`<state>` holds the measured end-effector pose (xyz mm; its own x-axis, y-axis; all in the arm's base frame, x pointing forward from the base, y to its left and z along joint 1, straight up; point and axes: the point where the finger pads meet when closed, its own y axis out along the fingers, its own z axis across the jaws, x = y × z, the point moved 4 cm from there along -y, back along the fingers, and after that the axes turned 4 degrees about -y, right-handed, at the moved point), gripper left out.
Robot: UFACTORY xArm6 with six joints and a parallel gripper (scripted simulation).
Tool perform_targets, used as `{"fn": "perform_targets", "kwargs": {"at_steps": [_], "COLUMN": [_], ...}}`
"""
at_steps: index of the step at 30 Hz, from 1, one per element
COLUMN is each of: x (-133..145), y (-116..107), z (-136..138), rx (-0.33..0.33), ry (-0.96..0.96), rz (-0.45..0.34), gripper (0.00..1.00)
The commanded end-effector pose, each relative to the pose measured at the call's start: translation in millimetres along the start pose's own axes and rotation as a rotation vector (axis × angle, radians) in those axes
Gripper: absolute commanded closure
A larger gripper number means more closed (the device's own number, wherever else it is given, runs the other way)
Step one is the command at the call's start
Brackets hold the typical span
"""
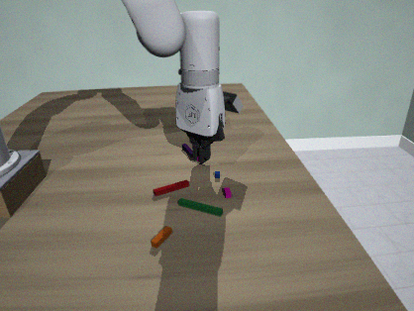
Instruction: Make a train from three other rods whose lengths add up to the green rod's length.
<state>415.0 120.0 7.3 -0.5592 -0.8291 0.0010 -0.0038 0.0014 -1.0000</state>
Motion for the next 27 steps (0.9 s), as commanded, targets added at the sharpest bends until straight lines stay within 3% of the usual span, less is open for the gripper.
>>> {"fn": "perform_targets", "kwargs": {"at_steps": [1, 27], "x": [-1.1, -1.1], "y": [3.3, 6.6], "z": [0.9, 0.9], "rx": [0.003, 0.003], "ry": [0.000, 0.000], "rz": [0.003, 0.003], "gripper": [0.96, 0.96]}}
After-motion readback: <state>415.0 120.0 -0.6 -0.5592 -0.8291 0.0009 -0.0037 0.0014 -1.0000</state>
